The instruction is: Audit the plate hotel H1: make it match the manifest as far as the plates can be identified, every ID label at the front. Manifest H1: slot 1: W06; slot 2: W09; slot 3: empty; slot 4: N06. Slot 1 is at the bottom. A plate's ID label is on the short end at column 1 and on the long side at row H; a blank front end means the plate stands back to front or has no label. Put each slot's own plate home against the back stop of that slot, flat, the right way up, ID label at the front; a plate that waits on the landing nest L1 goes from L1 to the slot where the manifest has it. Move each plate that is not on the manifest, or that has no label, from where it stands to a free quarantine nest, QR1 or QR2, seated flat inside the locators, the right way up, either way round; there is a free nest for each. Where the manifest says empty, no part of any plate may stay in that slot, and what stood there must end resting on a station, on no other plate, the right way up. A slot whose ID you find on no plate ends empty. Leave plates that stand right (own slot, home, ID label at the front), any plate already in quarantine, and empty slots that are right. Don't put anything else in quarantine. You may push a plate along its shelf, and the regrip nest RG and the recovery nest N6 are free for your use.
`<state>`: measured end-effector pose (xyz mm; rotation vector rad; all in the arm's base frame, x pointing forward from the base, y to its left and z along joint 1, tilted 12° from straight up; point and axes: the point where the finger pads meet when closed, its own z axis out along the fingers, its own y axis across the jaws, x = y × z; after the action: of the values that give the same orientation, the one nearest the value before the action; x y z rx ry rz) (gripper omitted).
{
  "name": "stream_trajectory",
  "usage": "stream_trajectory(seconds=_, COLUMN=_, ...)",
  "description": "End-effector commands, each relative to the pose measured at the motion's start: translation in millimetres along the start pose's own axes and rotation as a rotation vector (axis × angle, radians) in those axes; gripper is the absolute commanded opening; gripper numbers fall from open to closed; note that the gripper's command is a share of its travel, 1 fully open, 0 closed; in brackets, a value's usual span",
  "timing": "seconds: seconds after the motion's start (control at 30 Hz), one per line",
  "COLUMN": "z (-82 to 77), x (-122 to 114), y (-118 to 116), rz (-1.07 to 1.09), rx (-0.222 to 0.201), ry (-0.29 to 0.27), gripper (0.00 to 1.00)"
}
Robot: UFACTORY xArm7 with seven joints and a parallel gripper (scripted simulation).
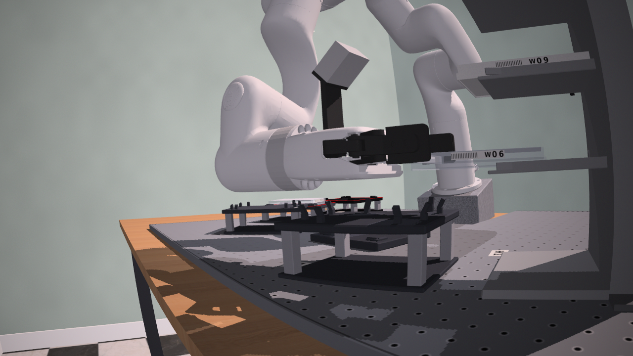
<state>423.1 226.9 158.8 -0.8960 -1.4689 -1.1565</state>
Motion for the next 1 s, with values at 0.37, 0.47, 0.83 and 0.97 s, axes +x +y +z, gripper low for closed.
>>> stream_trajectory(seconds=0.37, z=7.5, x=1.1, y=1.0, rz=-0.003, rx=0.000, ry=-0.001, gripper=0.00)
stream_trajectory(seconds=0.47, z=7.5, x=1.1, y=1.0, rz=-0.003, rx=0.000, ry=-0.001, gripper=0.00)
stream_trajectory(seconds=0.83, z=10.5, x=-0.3, y=1.0, rz=-0.003, rx=0.000, ry=-0.001, gripper=0.00)
stream_trajectory(seconds=0.97, z=11.8, x=-0.9, y=1.0, rz=-0.003, rx=0.000, ry=-0.001, gripper=0.00)
